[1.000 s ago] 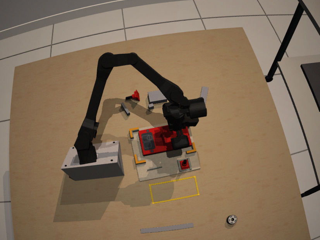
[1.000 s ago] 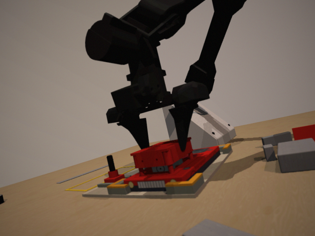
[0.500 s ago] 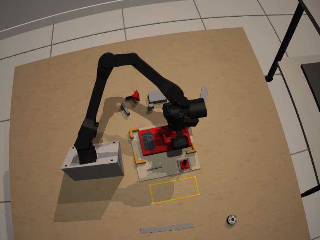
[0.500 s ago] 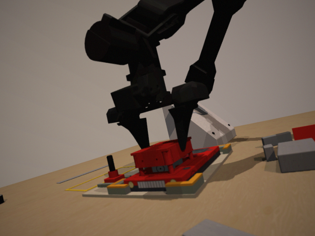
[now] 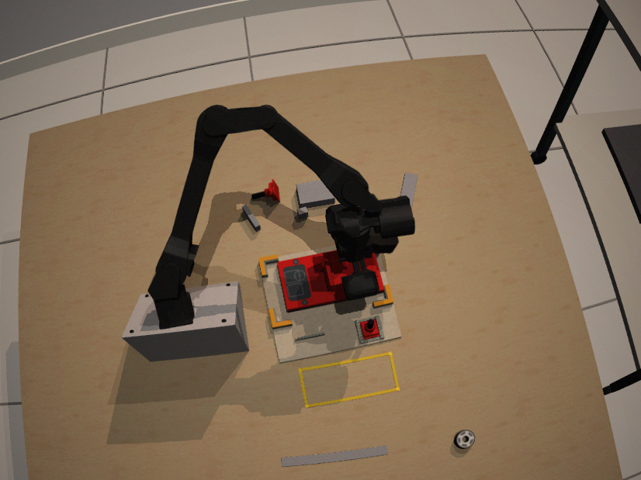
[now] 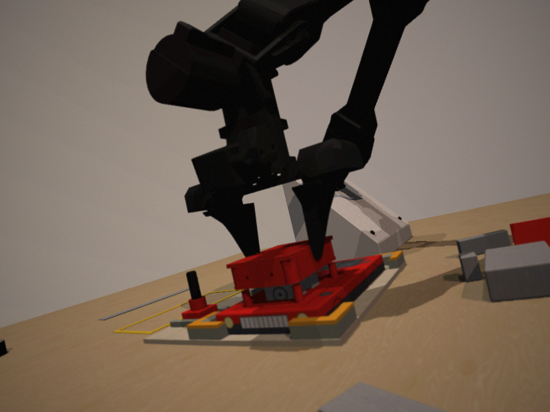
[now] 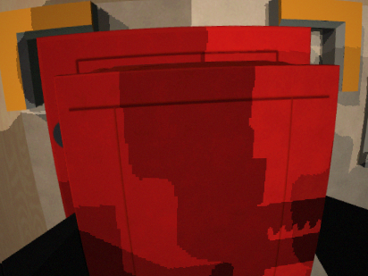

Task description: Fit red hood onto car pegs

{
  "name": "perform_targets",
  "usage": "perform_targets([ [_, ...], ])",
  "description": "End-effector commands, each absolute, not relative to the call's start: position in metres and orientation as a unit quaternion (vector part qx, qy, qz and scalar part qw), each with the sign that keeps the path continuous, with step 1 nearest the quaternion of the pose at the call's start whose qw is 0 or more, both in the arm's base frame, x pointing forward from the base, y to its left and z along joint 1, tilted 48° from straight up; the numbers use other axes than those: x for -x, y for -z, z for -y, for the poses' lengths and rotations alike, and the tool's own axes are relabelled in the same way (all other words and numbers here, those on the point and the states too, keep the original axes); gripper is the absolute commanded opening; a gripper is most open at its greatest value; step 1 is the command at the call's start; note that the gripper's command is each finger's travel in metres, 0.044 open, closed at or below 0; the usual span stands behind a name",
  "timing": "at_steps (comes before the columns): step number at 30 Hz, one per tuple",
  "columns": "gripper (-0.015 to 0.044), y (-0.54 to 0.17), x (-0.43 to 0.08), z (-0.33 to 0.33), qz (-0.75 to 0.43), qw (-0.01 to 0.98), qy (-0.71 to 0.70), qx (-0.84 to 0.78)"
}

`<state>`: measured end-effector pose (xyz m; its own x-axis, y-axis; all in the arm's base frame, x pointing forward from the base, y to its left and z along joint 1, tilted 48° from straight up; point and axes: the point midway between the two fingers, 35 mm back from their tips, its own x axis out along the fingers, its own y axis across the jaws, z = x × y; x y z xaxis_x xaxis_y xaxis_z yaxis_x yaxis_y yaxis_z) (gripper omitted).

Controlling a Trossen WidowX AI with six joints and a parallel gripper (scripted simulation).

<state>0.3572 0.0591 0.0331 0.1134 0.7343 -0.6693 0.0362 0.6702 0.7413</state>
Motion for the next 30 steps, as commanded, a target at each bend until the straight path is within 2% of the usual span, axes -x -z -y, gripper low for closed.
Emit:
perform_targets([
  [1,0.0000,-0.0348,-0.3578,-0.0593,-0.611,0.679,-0.259,-0.313],
  [30,0.0000,-0.0341,-0.3572,-0.0615,-0.609,0.680,-0.259,-0.316],
])
